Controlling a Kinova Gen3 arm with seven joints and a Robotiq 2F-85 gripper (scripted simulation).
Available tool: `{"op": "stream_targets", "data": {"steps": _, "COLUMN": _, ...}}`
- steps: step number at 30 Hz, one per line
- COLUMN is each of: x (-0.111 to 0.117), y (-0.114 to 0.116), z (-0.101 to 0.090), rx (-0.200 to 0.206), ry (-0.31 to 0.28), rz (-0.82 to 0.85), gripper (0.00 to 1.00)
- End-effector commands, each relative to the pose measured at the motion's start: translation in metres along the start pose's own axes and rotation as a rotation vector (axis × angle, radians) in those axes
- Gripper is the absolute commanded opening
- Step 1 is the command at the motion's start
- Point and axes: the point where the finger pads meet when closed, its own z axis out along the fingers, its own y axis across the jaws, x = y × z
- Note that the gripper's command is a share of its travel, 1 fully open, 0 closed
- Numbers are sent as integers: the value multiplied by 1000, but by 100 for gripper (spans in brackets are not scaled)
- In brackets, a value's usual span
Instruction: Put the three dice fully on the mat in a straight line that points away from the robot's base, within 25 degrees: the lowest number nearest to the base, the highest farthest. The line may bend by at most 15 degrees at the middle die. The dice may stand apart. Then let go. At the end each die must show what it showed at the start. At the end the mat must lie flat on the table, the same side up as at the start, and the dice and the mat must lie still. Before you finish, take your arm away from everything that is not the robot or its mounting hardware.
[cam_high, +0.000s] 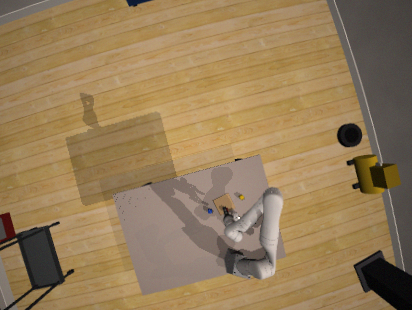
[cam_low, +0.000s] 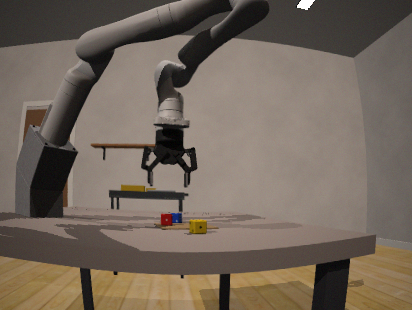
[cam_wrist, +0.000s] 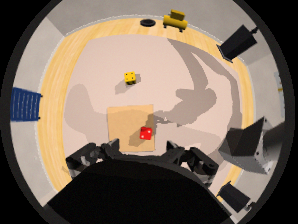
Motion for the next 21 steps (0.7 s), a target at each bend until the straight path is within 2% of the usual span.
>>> {"op": "stream_targets", "data": {"steps": 1, "x": -7, "y": -3, "z": 1, "rx": 1, "ry": 3, "rz": -66, "gripper": 100}}
{"op": "stream_targets", "data": {"steps": 9, "x": -30, "y": -12, "z": 3, "rx": 1, "ry": 1, "rz": -296, "gripper": 100}}
{"op": "stream_targets", "data": {"steps": 11, "x": -30, "y": -12, "z": 3, "rx": 1, "ry": 1, "rz": -296, "gripper": 100}}
{"op": "stream_targets", "data": {"steps": 21, "x": -66, "y": -23, "z": 4, "rx": 2, "ry": -1, "rz": -646, "gripper": 100}}
